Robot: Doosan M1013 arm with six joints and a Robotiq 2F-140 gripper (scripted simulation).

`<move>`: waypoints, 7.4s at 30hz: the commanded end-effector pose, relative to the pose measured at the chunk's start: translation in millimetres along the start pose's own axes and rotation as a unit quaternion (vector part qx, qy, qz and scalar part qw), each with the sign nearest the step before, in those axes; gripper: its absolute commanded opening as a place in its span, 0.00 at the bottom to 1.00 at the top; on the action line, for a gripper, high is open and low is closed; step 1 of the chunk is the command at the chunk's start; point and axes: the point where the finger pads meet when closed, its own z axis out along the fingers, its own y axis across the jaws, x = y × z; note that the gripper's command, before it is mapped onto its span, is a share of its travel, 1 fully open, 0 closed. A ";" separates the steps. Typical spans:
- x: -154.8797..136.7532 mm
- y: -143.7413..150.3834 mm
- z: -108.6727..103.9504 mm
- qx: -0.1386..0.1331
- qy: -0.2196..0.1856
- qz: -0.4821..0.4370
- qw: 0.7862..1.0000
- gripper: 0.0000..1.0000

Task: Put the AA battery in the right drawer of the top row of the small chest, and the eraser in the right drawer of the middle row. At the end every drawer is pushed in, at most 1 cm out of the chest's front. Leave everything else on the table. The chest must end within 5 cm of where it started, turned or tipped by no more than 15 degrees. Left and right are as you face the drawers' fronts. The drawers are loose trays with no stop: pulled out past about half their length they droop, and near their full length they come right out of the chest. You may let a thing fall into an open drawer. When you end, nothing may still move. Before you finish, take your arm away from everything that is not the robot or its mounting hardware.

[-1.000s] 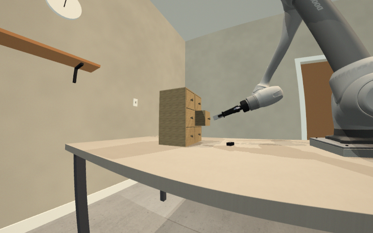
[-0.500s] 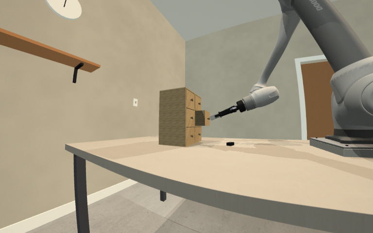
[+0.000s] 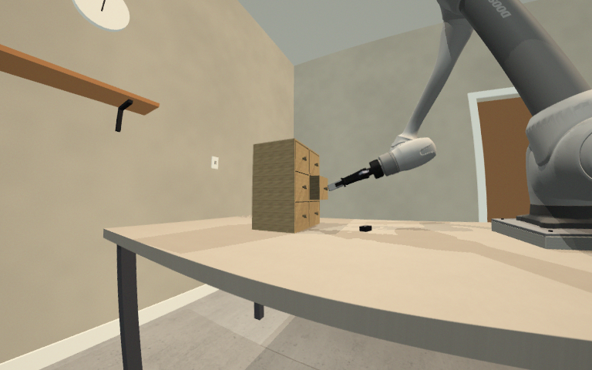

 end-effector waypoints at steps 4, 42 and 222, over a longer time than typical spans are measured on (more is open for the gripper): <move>4.4 0.0 11.7 0.000 0.000 0.000 1.000 0.00; 14.3 0.0 39.0 0.000 0.000 0.000 1.000 0.00; 45.7 0.0 -164.3 0.003 -0.445 0.000 0.896 0.00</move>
